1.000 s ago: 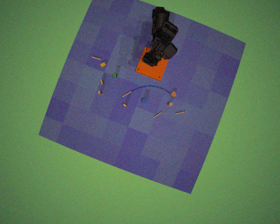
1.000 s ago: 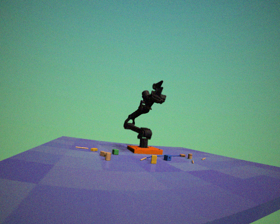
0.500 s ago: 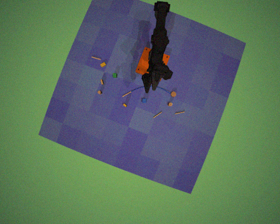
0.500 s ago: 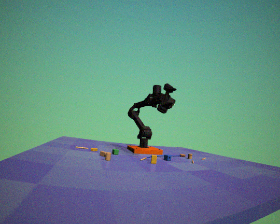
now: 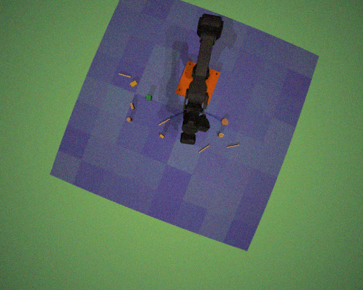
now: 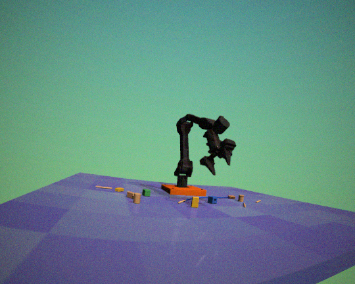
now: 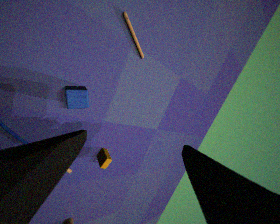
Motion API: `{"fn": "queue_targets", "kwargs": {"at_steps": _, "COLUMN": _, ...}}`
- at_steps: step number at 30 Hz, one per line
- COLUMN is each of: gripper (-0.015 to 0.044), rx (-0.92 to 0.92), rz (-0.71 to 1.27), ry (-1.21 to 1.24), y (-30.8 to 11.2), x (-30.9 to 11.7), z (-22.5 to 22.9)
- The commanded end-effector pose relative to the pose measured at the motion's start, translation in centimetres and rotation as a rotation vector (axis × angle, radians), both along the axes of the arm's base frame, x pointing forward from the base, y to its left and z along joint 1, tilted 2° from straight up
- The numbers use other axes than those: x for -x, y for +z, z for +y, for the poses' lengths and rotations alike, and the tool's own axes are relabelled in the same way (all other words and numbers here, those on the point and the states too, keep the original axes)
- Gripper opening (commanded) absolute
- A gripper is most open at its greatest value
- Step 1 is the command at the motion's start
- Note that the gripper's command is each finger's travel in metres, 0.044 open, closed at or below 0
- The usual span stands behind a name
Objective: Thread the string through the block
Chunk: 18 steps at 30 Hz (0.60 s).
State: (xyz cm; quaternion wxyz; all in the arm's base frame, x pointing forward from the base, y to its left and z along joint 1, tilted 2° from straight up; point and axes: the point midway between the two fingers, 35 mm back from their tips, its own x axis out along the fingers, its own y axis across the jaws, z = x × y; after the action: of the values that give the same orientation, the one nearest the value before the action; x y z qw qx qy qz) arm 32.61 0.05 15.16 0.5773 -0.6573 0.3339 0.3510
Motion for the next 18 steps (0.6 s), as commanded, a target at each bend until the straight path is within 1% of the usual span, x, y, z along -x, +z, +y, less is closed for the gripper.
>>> {"fn": "queue_targets", "kwargs": {"at_steps": 1, "gripper": 0.0440, "rx": -0.030, "rz": 0.232, "ry": -0.061, "y": -3.8, "x": 0.6, "z": -0.5}}
{"fn": "queue_targets", "kwargs": {"at_steps": 4, "gripper": 0.0440, "rx": -0.046, "rz": 0.438, "ry": -0.115, "y": -6.9, "x": 1.7, "z": -0.9}}
{"fn": "queue_targets", "kwargs": {"at_steps": 6, "gripper": 0.0440, "rx": -0.052, "rz": 0.529, "ry": -0.139, "y": -8.1, "x": 2.2, "z": -1.0}}
{"fn": "queue_targets", "kwargs": {"at_steps": 18, "gripper": 0.0440, "rx": -0.045, "rz": 0.541, "ry": -0.137, "y": -8.3, "x": 2.4, "z": -1.1}}
